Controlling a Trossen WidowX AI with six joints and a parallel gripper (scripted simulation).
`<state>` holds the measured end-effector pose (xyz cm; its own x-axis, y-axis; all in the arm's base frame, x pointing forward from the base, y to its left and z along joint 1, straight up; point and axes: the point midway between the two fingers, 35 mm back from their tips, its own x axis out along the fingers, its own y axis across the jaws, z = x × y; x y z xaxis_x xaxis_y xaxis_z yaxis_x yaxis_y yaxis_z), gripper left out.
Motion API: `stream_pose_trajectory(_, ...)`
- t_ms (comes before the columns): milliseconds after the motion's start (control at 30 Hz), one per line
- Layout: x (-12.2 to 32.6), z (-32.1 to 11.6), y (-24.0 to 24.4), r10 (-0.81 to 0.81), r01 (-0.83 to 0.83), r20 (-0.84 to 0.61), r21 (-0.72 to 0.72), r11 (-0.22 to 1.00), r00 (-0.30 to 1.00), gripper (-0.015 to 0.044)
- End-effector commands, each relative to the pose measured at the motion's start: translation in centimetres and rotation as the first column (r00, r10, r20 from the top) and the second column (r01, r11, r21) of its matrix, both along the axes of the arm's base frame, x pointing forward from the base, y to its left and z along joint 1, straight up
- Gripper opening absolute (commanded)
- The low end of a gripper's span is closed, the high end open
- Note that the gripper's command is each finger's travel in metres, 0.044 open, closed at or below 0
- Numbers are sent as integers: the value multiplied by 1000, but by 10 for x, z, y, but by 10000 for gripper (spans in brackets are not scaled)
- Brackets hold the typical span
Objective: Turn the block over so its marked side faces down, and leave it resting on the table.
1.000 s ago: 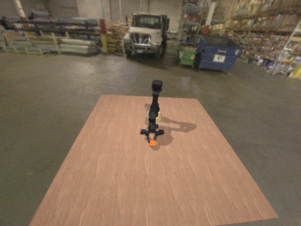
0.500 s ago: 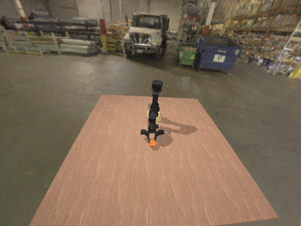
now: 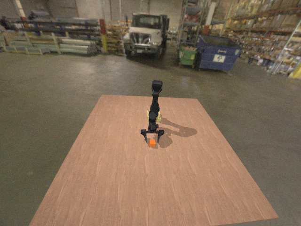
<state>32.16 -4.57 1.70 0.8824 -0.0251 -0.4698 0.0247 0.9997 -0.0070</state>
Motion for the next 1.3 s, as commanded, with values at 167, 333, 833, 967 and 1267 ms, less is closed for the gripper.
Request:
stream_pose_trajectory(167, 0, 0, 1, 2, -2, 0, 6, 1000, 1000, 440)
stream_pose_trajectory(333, 0, 0, 1, 2, -2, 0, 6, 1000, 1000, 440)
stream_pose_trajectory(833, 0, 0, 1, 2, -2, 0, 6, 1000, 1000, 440)
stream_pose_trajectory(967, 1, 0, 1, 2, -2, -6, 6, 1000, 1000, 440)
stream_pose_trajectory(1267, 9, 25, -3, -1, 5, -285, 14, 1000, 958, 440)
